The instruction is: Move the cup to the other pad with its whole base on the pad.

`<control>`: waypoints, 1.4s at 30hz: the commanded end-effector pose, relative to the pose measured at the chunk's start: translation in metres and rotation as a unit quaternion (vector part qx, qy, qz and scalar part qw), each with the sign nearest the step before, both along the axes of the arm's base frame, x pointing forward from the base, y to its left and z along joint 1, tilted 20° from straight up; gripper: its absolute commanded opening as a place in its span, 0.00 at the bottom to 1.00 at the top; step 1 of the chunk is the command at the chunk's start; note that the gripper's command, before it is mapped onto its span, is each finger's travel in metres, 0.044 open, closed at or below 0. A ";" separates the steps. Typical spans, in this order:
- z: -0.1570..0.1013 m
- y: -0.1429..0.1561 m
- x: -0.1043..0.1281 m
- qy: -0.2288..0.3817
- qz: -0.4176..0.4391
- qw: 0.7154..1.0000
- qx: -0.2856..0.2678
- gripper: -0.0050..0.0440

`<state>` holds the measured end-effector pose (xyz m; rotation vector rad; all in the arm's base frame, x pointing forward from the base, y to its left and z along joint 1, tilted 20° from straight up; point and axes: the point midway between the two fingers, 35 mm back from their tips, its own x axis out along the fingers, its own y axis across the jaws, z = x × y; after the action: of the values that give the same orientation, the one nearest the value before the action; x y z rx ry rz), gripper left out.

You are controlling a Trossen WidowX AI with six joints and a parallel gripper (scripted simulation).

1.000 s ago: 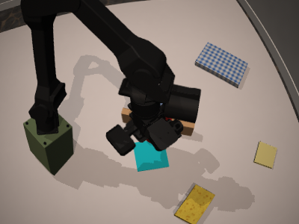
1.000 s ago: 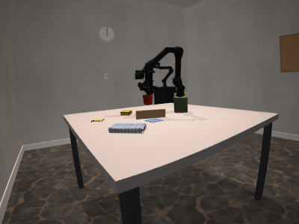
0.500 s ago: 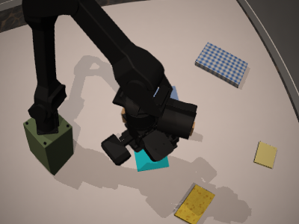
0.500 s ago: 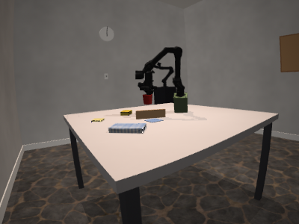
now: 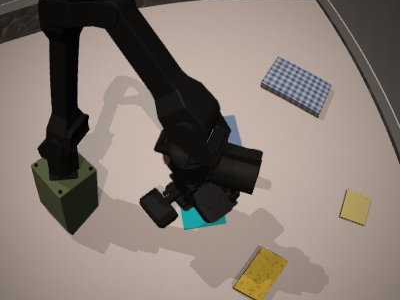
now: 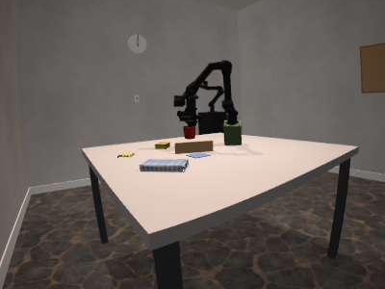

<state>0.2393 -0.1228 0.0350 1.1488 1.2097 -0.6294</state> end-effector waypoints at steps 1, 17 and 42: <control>-0.007 0.002 -0.001 0.006 -0.001 1.000 0.005 0.10; -0.045 0.008 0.007 0.006 -0.001 1.000 0.005 0.10; -0.055 0.010 0.011 0.001 0.001 1.000 0.003 0.10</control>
<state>0.2503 -0.1133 -0.0204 1.1498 1.2123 -0.6284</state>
